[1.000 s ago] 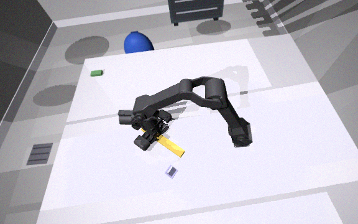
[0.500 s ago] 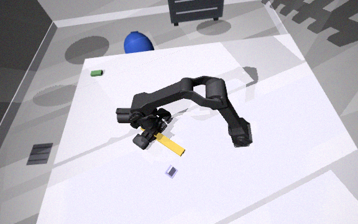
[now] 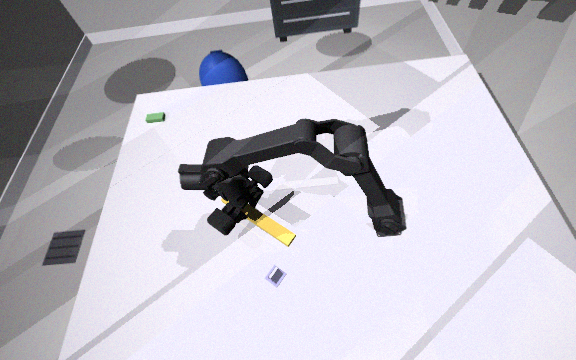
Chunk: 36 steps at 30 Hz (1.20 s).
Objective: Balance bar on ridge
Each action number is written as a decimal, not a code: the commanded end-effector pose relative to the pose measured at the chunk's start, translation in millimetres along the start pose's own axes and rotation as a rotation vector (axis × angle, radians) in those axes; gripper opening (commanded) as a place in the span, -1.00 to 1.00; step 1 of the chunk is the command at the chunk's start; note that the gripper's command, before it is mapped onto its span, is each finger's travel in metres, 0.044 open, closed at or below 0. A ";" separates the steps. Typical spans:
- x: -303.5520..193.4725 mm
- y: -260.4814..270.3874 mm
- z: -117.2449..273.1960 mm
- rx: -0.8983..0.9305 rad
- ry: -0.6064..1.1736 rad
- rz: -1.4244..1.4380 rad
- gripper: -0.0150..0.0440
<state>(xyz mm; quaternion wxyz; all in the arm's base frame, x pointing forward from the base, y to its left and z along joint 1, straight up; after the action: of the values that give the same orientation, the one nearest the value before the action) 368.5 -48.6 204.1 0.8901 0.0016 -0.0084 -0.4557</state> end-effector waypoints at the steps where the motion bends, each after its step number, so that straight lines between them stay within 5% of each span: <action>1: -0.4 -0.3 13.3 0.012 -0.009 -0.004 -0.49; 36: -84.9 37.7 39.1 0.016 -0.001 -0.002 -0.49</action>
<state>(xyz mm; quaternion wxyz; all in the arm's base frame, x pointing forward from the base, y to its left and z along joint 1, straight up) 352.4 34.9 240.2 0.8909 0.0056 -0.0097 -0.4541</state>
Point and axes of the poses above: the point midway between the two fingers, 35 mm back from their tips, its own z axis back along the fingers, its own y axis across the jaws, x = y × z, the point moved 10 cm from there along z, back along the fingers, and after that the axes turned 15 degrees about -z, right-handed, at the moved point
